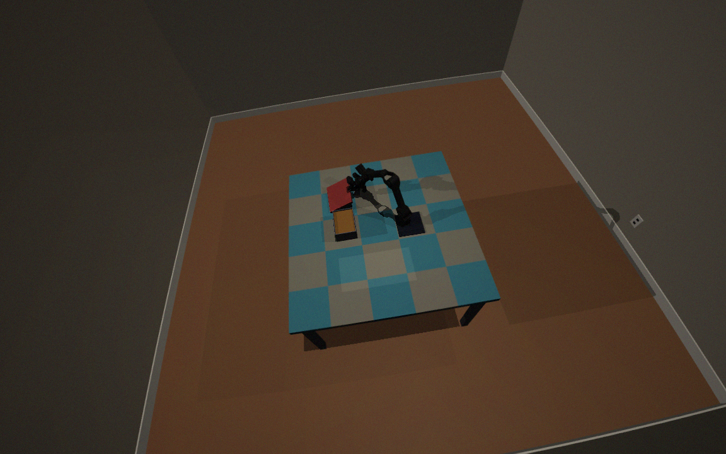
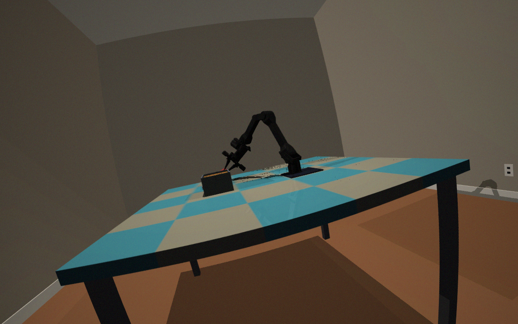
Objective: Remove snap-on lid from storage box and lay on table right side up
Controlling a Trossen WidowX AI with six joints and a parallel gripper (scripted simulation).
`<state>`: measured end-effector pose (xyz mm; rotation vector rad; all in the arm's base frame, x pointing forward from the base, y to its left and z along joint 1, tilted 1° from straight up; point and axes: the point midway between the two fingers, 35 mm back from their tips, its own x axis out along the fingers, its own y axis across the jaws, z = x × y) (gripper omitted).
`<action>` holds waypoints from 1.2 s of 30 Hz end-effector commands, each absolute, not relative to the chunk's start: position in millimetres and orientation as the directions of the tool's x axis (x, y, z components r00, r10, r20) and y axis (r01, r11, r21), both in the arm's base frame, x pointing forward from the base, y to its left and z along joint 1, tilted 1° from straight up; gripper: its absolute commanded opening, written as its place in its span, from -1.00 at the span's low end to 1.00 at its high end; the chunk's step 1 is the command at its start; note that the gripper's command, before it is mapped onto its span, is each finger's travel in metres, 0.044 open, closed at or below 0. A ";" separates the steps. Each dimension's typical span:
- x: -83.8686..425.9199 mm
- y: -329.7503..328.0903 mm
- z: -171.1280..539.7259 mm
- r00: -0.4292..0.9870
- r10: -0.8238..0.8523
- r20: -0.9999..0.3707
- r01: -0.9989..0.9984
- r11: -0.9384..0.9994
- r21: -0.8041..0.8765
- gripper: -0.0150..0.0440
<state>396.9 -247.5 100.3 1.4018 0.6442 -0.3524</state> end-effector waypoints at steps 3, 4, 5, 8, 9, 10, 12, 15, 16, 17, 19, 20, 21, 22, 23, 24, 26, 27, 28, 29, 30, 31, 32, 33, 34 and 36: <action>394.0 -244.8 83.9 0.767 0.151 -0.624 0.608 0.141 0.781 -0.49; 394.1 -244.8 83.1 0.767 0.151 -0.624 0.608 0.141 0.781 -0.49; 394.1 -244.8 82.3 0.767 0.151 -0.624 0.608 0.141 0.781 -0.49; 394.1 -244.8 79.9 0.767 0.151 -0.624 0.608 0.141 0.781 -0.49; 394.1 -244.9 79.1 0.767 0.151 -0.624 0.608 0.141 0.781 -0.49; 394.2 -244.9 78.2 0.767 0.151 -0.624 0.608 0.141 0.781 -0.49; 397.1 -247.6 90.9 0.778 0.145 -0.611 0.593 0.151 0.791 -0.40; 397.6 -247.9 92.3 0.767 0.150 -0.624 0.608 0.141 0.781 -0.14; 397.6 -247.9 92.3 0.767 0.150 -0.624 0.608 0.141 0.781 -0.05; 397.6 -247.9 92.3 0.767 0.150 -0.624 0.608 0.141 0.781 0.04; 397.6 -247.9 92.3 0.767 0.150 -0.624 0.608 0.141 0.781 0.22; 397.6 -247.9 92.3 0.767 0.150 -0.624 0.608 0.141 0.781 0.31; 397.6 -247.9 92.3 0.767 0.150 -0.624 0.608 0.141 0.781 0.40; 397.6 -247.9 92.3 0.767 0.150 -0.624 0.608 0.141 0.781 0.44; 397.6 -247.9 92.3 0.767 0.150 -0.624 0.608 0.141 0.781 0.44; 396.8 -247.6 91.6 0.767 0.150 -0.624 0.608 0.141 0.781 0.53; 392.0 -247.4 89.8 0.767 0.150 -0.624 0.608 0.141 0.781 0.71; 389.3 -247.6 89.3 0.766 0.150 -0.624 0.609 0.141 0.781 0.80; 387.2 -248.0 89.1 0.766 0.150 -0.625 0.609 0.141 0.781 0.89; 385.3 -248.4 89.0 0.766 0.150 -0.625 0.609 0.141 0.781 0.97; 383.4 -248.8 88.9 0.766 0.150 -0.625 0.609 0.141 0.781 1.00; 381.4 -249.2 88.8 0.766 0.150 -0.625 0.609 0.141 0.781 1.00; 379.4 -249.6 88.7 0.766 0.150 -0.625 0.609 0.141 0.780 1.00; 377.5 -250.0 88.6 0.766 0.150 -0.625 0.609 0.141 0.780 1.00; 375.5 -250.5 88.5 0.766 0.150 -0.625 0.609 0.141 0.780 1.00; 371.6 -251.3 88.4 0.766 0.150 -0.626 0.610 0.141 0.780 1.00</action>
